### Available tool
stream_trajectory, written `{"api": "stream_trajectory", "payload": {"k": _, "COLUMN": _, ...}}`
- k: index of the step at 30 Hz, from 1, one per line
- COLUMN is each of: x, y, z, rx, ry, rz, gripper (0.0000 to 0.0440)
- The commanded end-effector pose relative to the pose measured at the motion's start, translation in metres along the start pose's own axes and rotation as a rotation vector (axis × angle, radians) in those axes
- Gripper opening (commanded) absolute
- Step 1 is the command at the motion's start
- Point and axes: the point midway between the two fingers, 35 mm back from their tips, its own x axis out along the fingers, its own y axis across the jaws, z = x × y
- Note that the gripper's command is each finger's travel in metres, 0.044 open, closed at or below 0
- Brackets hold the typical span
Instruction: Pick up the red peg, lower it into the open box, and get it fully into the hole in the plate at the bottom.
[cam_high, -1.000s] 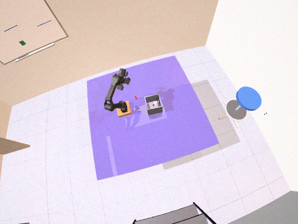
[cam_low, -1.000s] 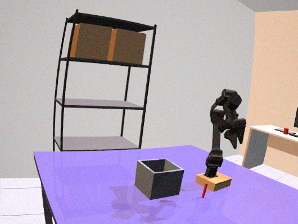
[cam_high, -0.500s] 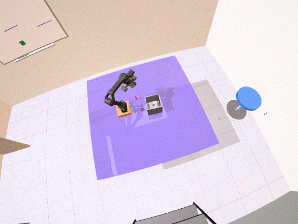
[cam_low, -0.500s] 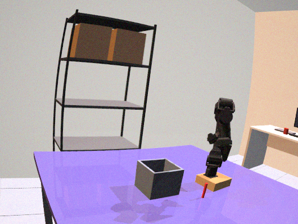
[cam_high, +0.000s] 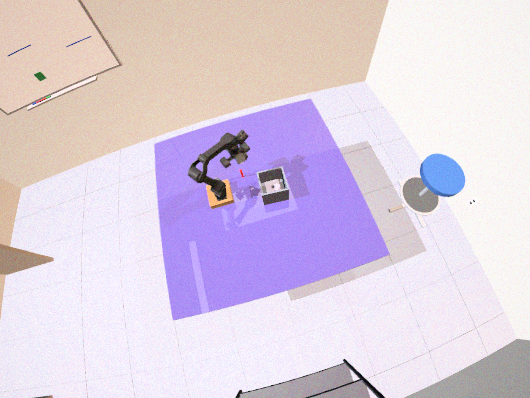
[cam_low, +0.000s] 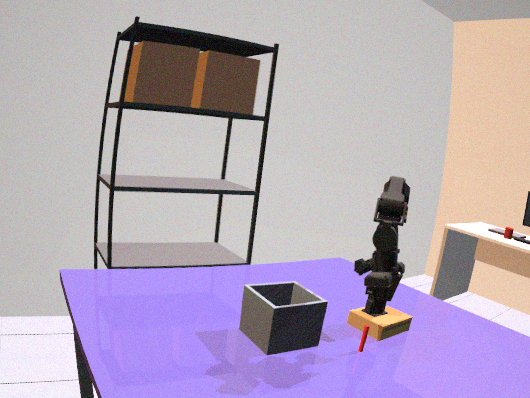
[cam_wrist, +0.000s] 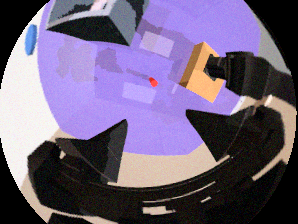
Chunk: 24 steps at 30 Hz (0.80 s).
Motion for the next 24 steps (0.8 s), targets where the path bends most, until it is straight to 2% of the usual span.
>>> {"api": "stream_trajectory", "payload": {"k": 1, "x": 0.016, "y": -0.003, "z": 0.008, "rx": 0.026, "ry": -0.022, "rz": -0.043, "gripper": 0.0440}}
{"api": "stream_trajectory", "payload": {"k": 17, "x": 0.073, "y": -0.019, "z": 0.035, "rx": 0.102, "ry": -0.067, "rz": -0.125, "gripper": 0.0437}}
{"api": "stream_trajectory", "payload": {"k": 24, "x": 0.092, "y": -0.022, "z": 0.043, "rx": 0.134, "ry": -0.080, "rz": -0.127, "gripper": 0.0413}}
